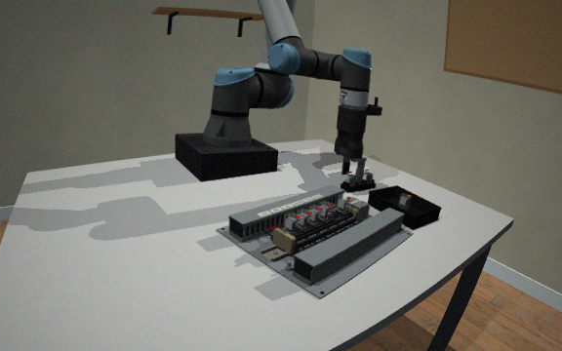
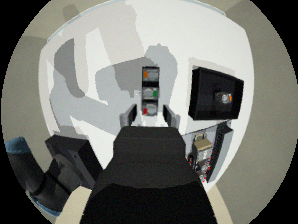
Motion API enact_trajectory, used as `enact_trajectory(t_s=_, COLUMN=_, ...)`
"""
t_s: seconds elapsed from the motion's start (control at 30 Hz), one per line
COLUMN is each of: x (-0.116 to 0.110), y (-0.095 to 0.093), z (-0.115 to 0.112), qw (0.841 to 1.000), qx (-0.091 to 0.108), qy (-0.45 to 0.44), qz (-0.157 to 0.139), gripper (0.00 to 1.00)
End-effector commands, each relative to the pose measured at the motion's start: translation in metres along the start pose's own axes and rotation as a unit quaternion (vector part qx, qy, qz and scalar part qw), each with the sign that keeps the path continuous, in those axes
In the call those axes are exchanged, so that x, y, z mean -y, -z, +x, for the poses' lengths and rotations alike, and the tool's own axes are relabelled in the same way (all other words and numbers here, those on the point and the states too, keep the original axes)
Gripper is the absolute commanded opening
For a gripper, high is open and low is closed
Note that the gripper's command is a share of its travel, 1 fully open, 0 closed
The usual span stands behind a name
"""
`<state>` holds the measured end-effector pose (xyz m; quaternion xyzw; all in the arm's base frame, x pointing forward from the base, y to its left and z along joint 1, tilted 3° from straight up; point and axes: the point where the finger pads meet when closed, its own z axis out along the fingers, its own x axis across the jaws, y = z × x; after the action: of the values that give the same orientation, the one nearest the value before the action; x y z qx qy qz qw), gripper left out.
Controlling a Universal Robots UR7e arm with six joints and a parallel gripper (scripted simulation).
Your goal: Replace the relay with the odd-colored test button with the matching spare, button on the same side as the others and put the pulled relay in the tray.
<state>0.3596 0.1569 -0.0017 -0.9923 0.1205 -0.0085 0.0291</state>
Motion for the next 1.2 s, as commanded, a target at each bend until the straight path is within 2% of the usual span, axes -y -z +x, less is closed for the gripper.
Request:
enact_trajectory(t_s=0.0, x=0.0, y=-0.006, z=0.0, qw=1.0, qx=0.0, qy=0.0, qz=0.0, gripper=1.0)
enact_trajectory(t_s=0.37, x=0.0, y=-0.006, z=0.0, qw=1.0, qx=0.0, qy=0.0, qz=0.0, gripper=1.0)
enact_trajectory(t_s=0.53, x=0.0, y=-0.018, z=0.0, qw=1.0, qx=0.0, qy=0.0, qz=0.0, gripper=1.0)
enact_trajectory(t_s=0.93, x=0.0, y=-0.018, z=0.0, qw=1.0, qx=0.0, qy=0.0, qz=0.0, gripper=1.0)
enact_trajectory(t_s=0.97, x=0.0, y=-0.017, z=0.0, qw=1.0, qx=0.0, qy=0.0, qz=0.0, gripper=0.0)
enact_trajectory(t_s=1.17, x=0.0, y=-0.017, z=0.0, qw=1.0, qx=0.0, qy=0.0, qz=0.0, gripper=0.0)
